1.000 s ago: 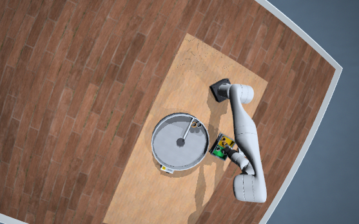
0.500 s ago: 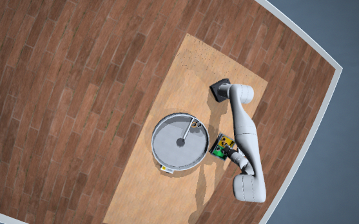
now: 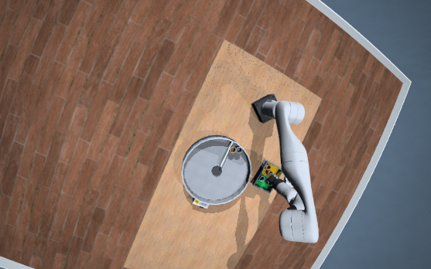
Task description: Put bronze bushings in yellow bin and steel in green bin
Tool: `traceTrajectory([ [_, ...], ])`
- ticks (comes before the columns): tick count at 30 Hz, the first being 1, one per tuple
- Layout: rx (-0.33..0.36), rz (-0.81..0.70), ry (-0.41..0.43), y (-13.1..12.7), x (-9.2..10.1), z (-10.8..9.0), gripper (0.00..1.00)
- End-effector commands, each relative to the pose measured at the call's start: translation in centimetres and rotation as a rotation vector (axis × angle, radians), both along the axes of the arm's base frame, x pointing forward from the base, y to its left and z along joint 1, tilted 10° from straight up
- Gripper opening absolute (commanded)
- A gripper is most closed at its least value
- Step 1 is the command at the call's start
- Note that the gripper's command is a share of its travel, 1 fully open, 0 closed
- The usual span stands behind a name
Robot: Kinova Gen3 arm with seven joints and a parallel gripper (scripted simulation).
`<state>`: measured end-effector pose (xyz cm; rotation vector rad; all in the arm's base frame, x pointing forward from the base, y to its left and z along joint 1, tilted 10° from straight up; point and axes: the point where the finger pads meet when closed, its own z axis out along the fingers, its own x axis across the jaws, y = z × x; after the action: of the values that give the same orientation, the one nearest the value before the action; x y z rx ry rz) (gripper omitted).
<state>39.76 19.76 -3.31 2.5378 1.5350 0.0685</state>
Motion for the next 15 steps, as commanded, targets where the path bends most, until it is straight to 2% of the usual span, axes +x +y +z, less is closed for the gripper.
traceTrajectory([
  [1,0.001,0.000,-0.002,0.05,0.05,0.08,0.00],
  [8,0.001,0.000,-0.001,0.05,0.05,0.07,0.00],
  [9,0.001,0.001,-0.002,0.05,0.05,0.07,0.47],
  [15,0.001,0.001,-0.002,0.05,0.05,0.07,0.47],
])
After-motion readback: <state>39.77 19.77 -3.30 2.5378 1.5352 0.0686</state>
